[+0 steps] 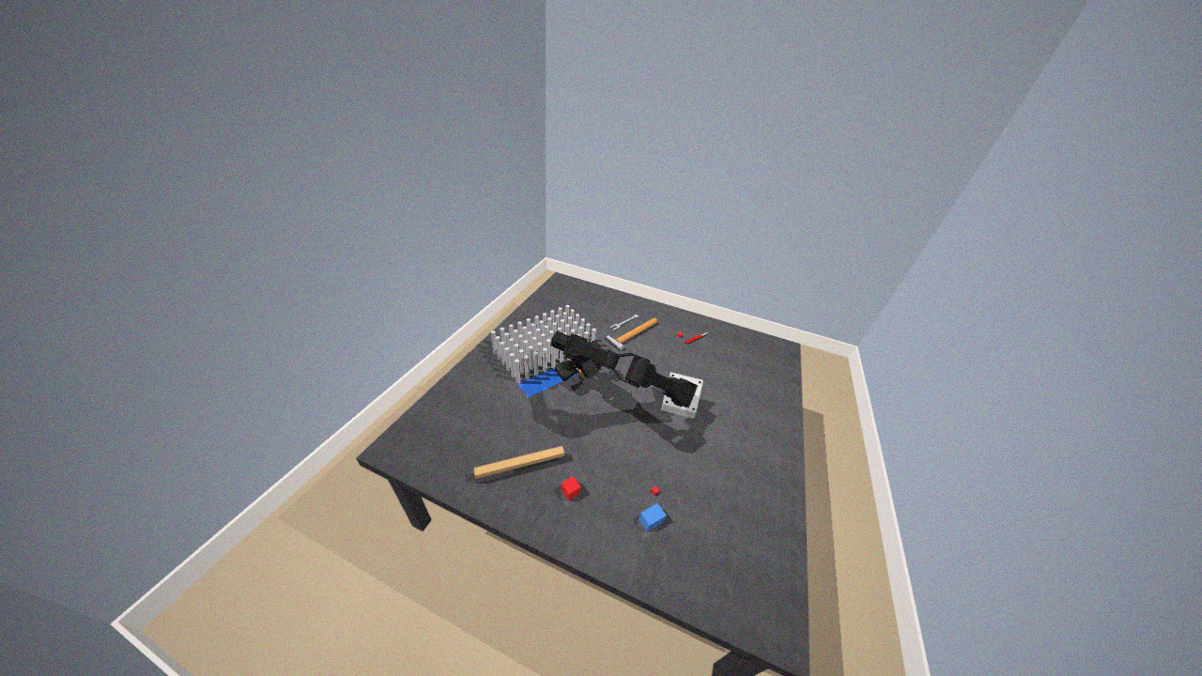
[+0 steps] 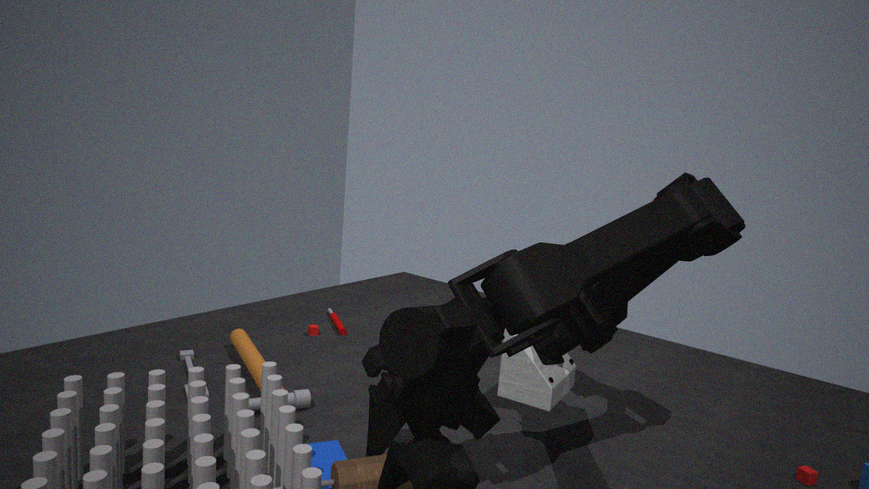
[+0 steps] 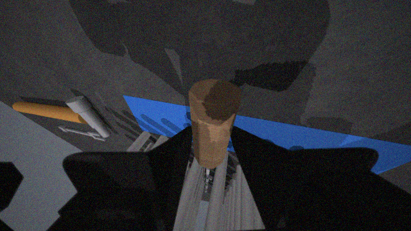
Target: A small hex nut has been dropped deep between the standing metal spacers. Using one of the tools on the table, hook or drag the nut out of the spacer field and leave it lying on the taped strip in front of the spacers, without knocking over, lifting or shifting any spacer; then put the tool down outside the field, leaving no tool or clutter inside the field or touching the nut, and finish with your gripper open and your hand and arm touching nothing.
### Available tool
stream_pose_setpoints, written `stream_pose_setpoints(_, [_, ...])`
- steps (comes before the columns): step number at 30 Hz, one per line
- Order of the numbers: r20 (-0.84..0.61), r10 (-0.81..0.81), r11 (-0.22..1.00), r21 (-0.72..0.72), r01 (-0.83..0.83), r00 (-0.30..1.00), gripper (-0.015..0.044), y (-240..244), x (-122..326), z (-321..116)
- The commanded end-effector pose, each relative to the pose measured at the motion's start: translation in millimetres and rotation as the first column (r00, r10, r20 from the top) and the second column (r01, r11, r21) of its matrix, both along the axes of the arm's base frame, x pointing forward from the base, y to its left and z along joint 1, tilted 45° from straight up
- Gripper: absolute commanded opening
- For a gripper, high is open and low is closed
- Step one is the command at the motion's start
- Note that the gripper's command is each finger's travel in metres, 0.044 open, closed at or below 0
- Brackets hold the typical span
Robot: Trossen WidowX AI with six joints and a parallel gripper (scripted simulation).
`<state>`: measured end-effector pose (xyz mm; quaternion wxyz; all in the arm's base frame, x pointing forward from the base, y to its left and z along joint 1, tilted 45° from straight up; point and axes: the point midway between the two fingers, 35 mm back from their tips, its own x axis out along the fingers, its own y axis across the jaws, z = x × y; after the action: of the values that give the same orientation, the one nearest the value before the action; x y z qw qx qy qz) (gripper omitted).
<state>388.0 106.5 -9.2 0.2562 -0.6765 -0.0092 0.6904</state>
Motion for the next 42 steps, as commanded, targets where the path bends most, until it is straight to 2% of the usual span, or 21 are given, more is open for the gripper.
stream_pose_setpoints(1, [0.007, -0.001, 1.0, 0.003, 0.001, 1.0, 0.0, -2, 4, 0])
stream_pose_setpoints(42, [0.005, -0.003, 1.0, 0.003, 0.003, 1.0, 0.0, 10, -2, -11])
